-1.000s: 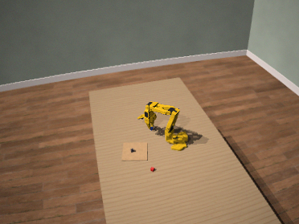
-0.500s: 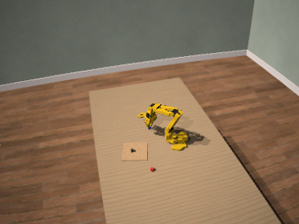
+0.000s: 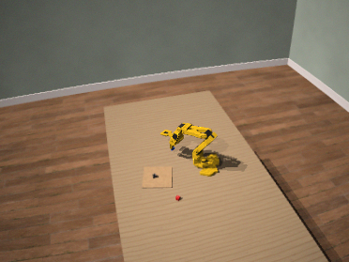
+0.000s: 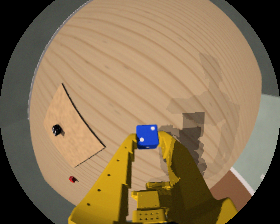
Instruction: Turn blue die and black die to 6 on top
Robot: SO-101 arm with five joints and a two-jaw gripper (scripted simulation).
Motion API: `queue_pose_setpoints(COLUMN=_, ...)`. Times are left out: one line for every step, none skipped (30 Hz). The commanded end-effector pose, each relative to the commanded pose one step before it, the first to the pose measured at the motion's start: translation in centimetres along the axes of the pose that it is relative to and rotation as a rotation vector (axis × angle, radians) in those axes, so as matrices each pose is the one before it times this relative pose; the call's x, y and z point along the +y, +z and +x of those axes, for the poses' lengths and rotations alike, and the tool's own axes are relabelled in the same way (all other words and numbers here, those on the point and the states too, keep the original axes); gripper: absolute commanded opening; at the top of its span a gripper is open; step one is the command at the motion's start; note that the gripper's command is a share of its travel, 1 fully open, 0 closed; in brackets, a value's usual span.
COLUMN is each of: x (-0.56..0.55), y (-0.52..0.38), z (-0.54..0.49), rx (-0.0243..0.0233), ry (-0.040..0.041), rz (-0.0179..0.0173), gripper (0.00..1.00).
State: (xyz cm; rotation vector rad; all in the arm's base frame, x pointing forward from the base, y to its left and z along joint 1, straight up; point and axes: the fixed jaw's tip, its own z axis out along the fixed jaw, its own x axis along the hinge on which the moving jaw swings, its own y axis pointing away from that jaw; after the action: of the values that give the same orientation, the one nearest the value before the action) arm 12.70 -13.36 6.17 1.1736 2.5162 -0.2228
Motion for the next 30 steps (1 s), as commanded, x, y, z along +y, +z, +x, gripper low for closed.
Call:
queue_pose_setpoints(x=0.134, y=-0.4063, z=-0.637, rx=-0.04863, ry=-0.00577, rz=-0.00436, gripper=0.0)
queue_pose_setpoints(x=0.0, y=0.0045, z=-0.006, rx=-0.00091, ry=0.0, rz=-0.00003, gripper=0.0)
queue_pose_setpoints(x=0.0, y=0.0115, z=-0.014, rx=-0.00229, ry=-0.00007, rz=-0.00003, gripper=0.0)
queue_pose_setpoints(x=0.001, y=0.0199, z=-0.027, rx=-0.00418, ry=-0.00007, rz=-0.00011, gripper=0.0)
queue_pose_setpoints(x=0.001, y=0.0304, z=-0.04, rx=-0.00638, ry=-0.00017, rz=-0.00011, gripper=0.0)
queue_pose_setpoints(x=0.001, y=0.0411, z=-0.055, rx=-0.0088, ry=-0.00017, rz=-0.0002, gripper=0.0)
queue_pose_setpoints(x=0.002, y=0.0517, z=-0.07, rx=-0.01128, ry=-0.00027, rz=-0.00022, gripper=0.0)
queue_pose_setpoints(x=0.002, y=0.0621, z=-0.085, rx=-0.01376, ry=-0.00027, rz=-0.00028, gripper=0.0)
queue_pose_setpoints(x=0.003, y=0.0712, z=-0.097, rx=-0.01615, ry=-0.00036, rz=-0.00034, gripper=0.0)
queue_pose_setpoints(x=0.002, y=0.0777, z=-0.108, rx=-0.01832, ry=-0.0004, rz=-0.00036, gripper=0.0)
queue_pose_setpoints(x=0.003, y=0.0828, z=-0.117, rx=-0.02026, ry=-0.00044, rz=-0.00039, gripper=0.0)
queue_pose_setpoints(x=0.003, y=0.0851, z=-0.123, rx=-0.02187, ry=-0.00047, rz=-0.00041, gripper=0.0)
queue_pose_setpoints(x=0.003, y=0.0858, z=-0.127, rx=-0.02312, ry=-0.00047, rz=-0.00041, gripper=0.0)
queue_pose_setpoints(x=0.003, y=0.0846, z=-0.129, rx=-0.02397, ry=-0.00054, rz=-0.00044, gripper=0.0)
queue_pose_setpoints(x=0.002, y=0.0803, z=-0.127, rx=-0.02441, ry=-0.00051, rz=-0.00044, gripper=0.0)
queue_pose_setpoints(x=0.0, y=0.0, z=0.0, rx=0.0, ry=0.0, rz=0.0, gripper=0.0)
queue_pose_setpoints(x=0.0, y=0.0, z=0.0, rx=0.0, ry=0.0, rz=0.0, gripper=0.0)
queue_pose_setpoints(x=0.003, y=0.0747, z=-0.123, rx=-0.0244, ry=-0.00052, rz=-0.00041, gripper=0.0)
queue_pose_setpoints(x=0.003, y=0.0682, z=-0.119, rx=-0.02397, ry=-0.00051, rz=-0.00041, gripper=0.0)
queue_pose_setpoints(x=0.002, y=0.0612, z=-0.112, rx=-0.02312, ry=-0.00048, rz=-0.00035, gripper=0.0)
queue_pose_setpoints(x=0.002, y=0.0529, z=-0.103, rx=-0.02187, ry=-0.00048, rz=-0.00035, gripper=0.0)
queue_pose_setpoints(x=0.002, y=0.0445, z=-0.093, rx=-0.02026, ry=-0.00041, rz=-0.00033, gripper=0.0)
queue_pose_setpoints(x=0.002, y=0.0373, z=-0.083, rx=-0.01832, ry=-0.00041, rz=-0.00028, gripper=0.0)
queue_pose_setpoints(x=0.001, y=0.0298, z=-0.072, rx=-0.01615, ry=-0.00035, rz=-0.00022, gripper=0.0)
queue_pose_setpoints(x=0.001, y=0.024, z=-0.06, rx=-0.01376, ry=-0.00028, rz=-0.0002, gripper=0.0)
queue_pose_setpoints(x=0.001, y=0.0177, z=-0.049, rx=-0.01131, ry=-0.00024, rz=-0.00018, gripper=0.0)
queue_pose_setpoints(x=0.001, y=0.0129, z=-0.038, rx=-0.00877, ry=-0.00018, rz=-0.00012, gripper=0.0)
queue_pose_setpoints(x=0.001, y=0.0092, z=-0.027, rx=-0.00638, ry=-0.00014, rz=-0.00007, gripper=0.0)
queue_pose_setpoints(x=0.0, y=0.0055, z=-0.018, rx=-0.00418, ry=-0.0001, rz=-0.00008, gripper=0.0)
queue_pose_setpoints(x=0.0, y=0.0033, z=-0.01, rx=-0.00229, ry=-0.00004, rz=-0.00002, gripper=0.0)
